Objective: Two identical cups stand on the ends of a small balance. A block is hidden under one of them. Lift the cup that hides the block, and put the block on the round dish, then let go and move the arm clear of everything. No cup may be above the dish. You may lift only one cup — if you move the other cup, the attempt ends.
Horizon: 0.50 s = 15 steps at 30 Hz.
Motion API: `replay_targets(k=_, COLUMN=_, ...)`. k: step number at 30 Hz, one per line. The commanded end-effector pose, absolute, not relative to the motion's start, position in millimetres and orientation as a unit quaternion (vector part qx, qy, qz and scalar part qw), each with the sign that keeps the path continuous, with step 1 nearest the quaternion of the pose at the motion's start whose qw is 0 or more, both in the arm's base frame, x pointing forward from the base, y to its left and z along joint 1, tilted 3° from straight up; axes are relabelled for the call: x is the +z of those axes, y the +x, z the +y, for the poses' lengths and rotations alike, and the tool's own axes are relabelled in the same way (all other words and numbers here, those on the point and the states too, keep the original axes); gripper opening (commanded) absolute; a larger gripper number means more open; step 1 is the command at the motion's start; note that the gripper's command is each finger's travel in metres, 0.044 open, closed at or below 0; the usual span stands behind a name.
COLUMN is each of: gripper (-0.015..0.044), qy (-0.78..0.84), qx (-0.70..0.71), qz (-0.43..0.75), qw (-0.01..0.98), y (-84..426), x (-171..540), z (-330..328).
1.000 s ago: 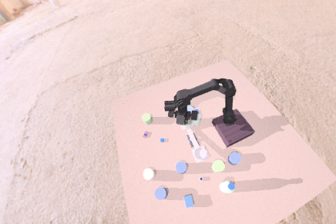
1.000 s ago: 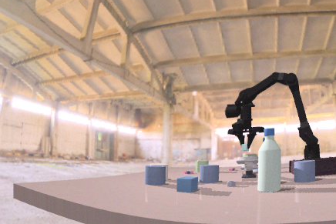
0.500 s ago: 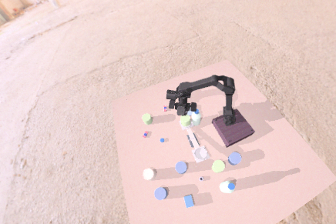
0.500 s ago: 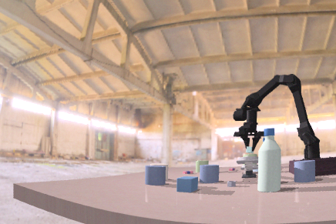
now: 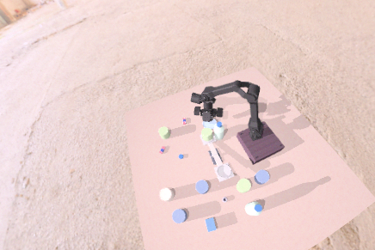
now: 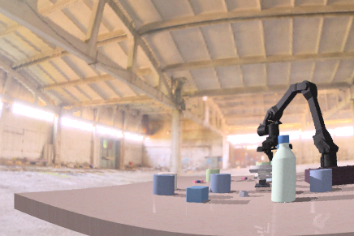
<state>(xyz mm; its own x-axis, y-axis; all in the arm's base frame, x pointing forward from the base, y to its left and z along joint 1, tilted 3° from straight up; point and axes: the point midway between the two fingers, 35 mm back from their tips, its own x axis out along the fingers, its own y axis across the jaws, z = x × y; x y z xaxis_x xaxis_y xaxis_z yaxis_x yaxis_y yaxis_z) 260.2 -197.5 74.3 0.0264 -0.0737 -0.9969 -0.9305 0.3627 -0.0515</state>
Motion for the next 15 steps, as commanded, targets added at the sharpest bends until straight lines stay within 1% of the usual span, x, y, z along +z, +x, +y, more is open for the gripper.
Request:
replay_targets(k=1, gripper=0.0, qy=-0.429, qx=0.376, qz=0.589, qw=0.573, y=257, x=70, z=-201)
replay_targets(k=9, gripper=0.0, qy=-0.429, qx=0.376, qz=0.589, qw=0.573, y=258, x=35, z=-204)
replay_targets(k=15, gripper=0.0, qy=-0.429, qx=0.376, qz=0.589, qw=0.573, y=258, x=30, z=-204)
